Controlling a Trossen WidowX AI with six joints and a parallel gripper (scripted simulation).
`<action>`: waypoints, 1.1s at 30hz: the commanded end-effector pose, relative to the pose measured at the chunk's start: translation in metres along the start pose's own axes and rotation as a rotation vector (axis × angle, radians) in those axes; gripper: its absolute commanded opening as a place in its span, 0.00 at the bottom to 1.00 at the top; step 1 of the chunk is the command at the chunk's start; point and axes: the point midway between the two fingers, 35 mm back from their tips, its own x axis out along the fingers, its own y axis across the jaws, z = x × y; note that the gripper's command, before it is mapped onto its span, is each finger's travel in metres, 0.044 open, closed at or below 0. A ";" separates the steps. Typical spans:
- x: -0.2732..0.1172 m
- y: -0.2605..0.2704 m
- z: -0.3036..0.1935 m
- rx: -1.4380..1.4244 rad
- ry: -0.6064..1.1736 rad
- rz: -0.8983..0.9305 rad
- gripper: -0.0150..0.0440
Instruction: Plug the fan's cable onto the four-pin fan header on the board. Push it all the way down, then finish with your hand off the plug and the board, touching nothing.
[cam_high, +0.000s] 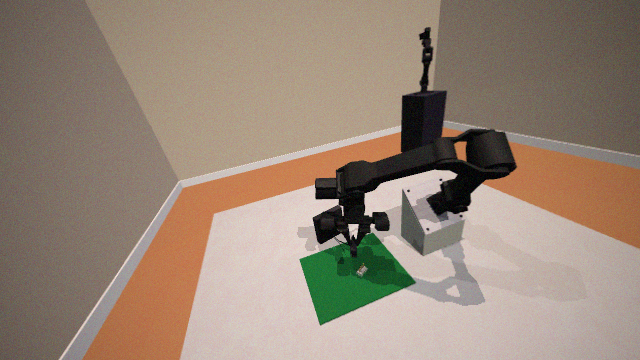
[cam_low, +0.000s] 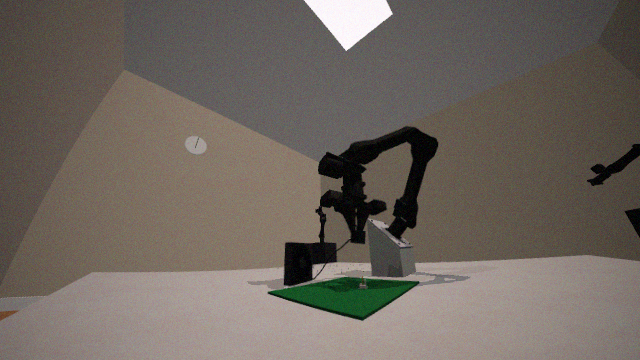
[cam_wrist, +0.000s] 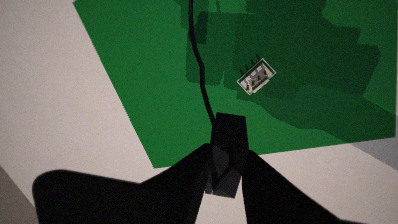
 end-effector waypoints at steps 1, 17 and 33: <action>0.001 0.012 -0.002 -0.129 -0.018 -0.012 0.25; 0.008 0.055 -0.004 -0.678 -0.060 -0.089 0.25; 0.018 0.069 -0.002 -0.903 -0.109 -0.145 0.25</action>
